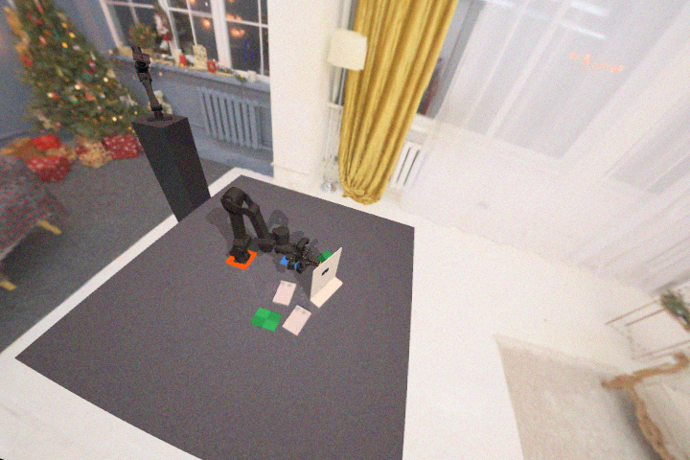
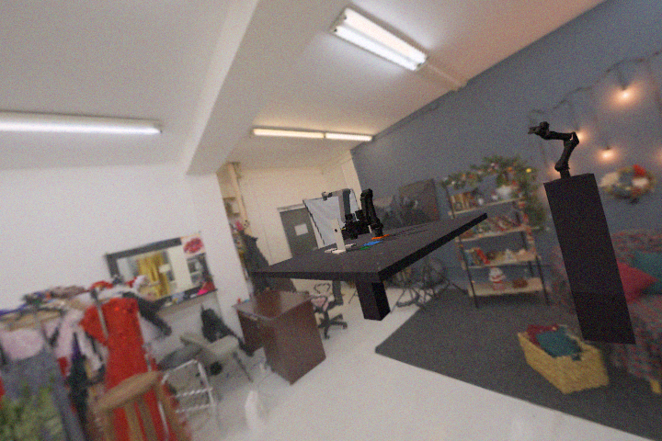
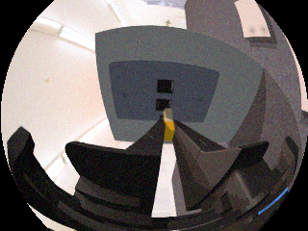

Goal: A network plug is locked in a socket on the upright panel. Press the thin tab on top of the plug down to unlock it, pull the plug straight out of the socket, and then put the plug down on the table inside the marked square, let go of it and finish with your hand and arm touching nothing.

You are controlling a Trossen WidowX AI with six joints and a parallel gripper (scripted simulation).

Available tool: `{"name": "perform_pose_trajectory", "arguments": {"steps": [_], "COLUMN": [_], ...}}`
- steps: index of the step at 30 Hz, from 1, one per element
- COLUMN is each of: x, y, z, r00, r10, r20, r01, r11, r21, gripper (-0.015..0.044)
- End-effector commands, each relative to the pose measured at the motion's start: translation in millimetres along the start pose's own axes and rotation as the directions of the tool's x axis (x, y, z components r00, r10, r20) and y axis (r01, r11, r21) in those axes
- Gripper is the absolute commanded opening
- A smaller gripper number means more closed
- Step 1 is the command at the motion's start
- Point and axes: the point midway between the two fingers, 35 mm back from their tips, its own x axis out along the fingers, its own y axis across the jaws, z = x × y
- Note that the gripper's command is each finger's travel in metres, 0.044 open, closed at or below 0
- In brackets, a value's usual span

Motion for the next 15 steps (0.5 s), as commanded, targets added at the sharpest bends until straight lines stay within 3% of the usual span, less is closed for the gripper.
{"name": "perform_pose_trajectory", "arguments": {"steps": [1,15], "x": [-3.8,-12.1], "y": [-0.8,-1.0], "z": [-0.2,-4.7], "r00": [1.0,1.0], "r10": [-0.002,-0.003], "r20": [0.005,0.005], "r01": [0.002,0.003], "r11": [1.0,1.0], "r21": [-0.003,-0.002], "gripper": [0.0,0.0]}}
